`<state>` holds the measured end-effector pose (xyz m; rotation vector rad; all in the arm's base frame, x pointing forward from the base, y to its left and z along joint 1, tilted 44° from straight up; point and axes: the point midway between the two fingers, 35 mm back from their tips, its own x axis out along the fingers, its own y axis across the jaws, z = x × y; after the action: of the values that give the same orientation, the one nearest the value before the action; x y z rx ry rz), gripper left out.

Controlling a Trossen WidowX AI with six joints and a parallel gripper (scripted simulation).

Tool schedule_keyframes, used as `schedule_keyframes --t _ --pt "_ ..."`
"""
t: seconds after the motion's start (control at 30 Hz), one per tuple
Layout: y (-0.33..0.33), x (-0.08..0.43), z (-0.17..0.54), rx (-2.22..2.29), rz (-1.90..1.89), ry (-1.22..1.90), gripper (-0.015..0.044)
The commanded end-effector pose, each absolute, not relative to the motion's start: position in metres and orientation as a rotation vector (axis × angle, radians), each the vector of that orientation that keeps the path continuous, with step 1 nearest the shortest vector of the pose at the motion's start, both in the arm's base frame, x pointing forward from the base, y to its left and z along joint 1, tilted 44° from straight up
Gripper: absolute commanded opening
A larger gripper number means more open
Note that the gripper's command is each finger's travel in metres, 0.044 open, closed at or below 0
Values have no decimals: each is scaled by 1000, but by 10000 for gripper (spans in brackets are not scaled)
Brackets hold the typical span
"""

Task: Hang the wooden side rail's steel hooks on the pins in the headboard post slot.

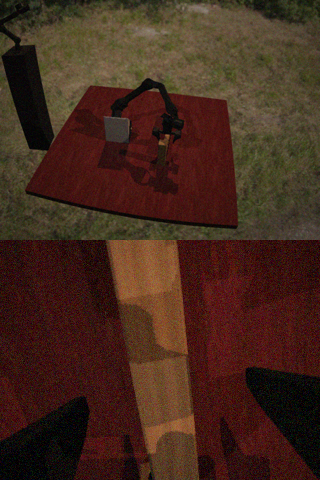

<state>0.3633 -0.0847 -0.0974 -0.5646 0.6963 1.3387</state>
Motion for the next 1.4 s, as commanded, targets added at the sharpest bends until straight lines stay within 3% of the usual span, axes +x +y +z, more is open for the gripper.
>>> schedule_keyframes --t 0.0,0.77,1.17,1.37 --pt "-79 363 -103 -553 1338 697 440" --pt "-55 364 -127 -551 1339 694 440" --pt "-55 364 -127 -551 1339 694 125" --pt "-55 364 -127 -551 1339 694 65"
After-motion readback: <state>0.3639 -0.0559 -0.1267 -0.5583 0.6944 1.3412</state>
